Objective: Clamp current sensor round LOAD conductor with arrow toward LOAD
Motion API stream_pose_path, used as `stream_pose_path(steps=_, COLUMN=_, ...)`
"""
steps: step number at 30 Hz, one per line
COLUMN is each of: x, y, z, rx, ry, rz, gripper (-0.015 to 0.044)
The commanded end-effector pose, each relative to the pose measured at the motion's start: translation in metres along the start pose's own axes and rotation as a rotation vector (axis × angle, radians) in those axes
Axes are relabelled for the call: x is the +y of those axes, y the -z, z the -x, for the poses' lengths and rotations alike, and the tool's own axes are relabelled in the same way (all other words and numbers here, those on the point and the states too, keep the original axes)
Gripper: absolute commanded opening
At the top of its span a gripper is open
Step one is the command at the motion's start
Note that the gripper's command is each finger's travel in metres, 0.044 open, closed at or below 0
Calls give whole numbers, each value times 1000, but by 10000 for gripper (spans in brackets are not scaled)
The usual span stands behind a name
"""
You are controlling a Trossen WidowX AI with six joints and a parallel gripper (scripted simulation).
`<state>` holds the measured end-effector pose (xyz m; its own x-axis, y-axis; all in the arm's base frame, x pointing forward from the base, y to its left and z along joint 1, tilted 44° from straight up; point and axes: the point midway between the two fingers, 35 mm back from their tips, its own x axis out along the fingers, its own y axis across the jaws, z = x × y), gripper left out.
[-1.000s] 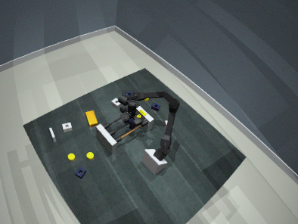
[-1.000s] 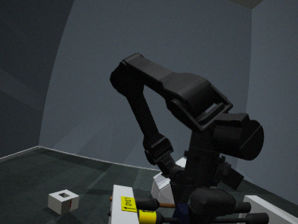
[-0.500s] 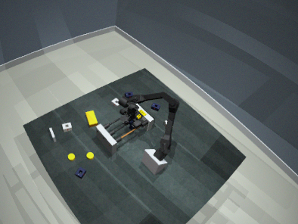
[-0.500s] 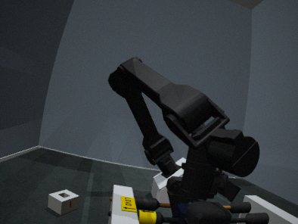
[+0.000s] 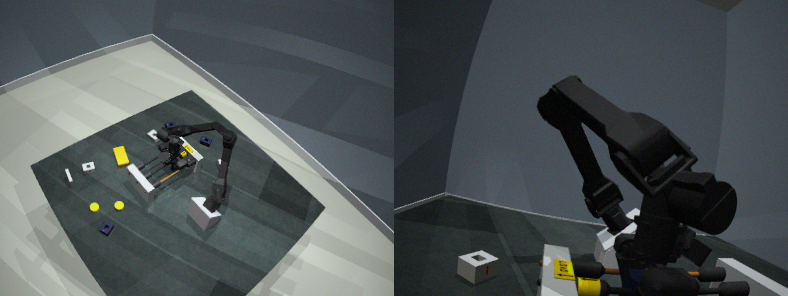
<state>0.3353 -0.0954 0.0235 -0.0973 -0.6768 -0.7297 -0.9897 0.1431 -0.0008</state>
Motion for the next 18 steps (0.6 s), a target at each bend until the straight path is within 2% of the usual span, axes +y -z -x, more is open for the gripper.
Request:
stream_pose_path(steps=1, x=-1, y=0, z=0, rx=0, ry=2, rz=-2, gripper=333)
stream_pose_path(steps=8, x=-1, y=0, z=0, rx=0, ry=2, rz=-2, gripper=287)
stream_pose_path(steps=18, x=-1, y=0, z=0, rx=0, ry=2, rz=-2, gripper=24)
